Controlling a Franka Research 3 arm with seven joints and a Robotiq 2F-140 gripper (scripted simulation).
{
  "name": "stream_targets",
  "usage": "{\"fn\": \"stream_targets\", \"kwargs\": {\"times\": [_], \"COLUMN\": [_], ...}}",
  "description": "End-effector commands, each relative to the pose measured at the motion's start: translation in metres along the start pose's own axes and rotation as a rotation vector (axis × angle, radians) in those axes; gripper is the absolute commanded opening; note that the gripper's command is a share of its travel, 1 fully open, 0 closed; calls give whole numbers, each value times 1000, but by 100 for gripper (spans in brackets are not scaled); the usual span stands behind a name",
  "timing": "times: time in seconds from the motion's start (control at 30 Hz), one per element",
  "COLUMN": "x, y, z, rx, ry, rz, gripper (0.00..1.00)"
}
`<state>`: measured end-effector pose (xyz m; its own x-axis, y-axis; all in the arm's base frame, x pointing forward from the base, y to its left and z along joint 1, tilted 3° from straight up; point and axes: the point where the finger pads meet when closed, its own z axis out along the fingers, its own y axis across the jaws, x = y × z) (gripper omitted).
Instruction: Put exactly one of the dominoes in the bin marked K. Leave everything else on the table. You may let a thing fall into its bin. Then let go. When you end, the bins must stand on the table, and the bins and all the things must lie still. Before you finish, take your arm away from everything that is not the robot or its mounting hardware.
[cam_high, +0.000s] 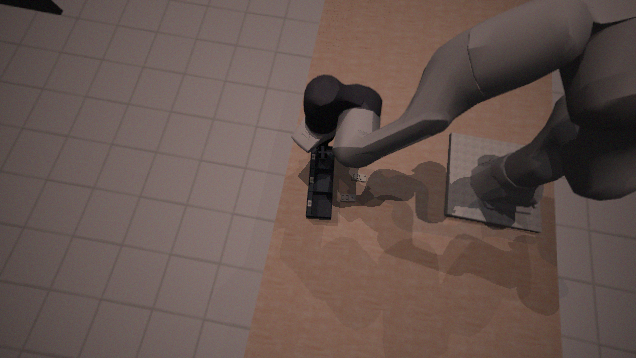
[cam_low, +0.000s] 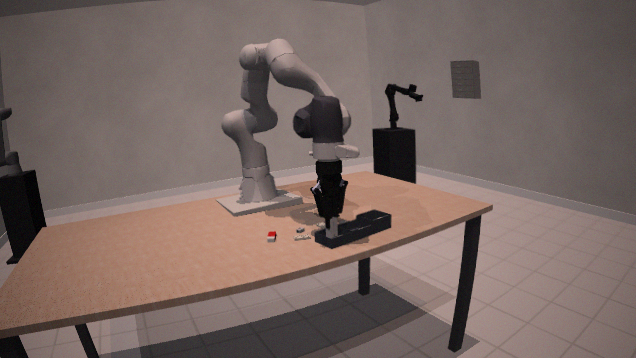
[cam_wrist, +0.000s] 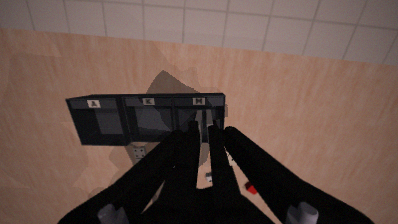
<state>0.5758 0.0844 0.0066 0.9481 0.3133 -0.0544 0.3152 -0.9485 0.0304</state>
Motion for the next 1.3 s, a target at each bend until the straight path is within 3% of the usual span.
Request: {"fn": "stream_targets", "kwargs": {"times": [0.0,0.37,1.17,1.27], "x": [1,1,1,1], "y": [0,0,0,0], "z": [0,0,-30,-42], "rx": [2,2,2,2], "ry": [4,4,4,4], "rz": [-3,-3,-3,-3], "gripper": [5,5,5,5]}}
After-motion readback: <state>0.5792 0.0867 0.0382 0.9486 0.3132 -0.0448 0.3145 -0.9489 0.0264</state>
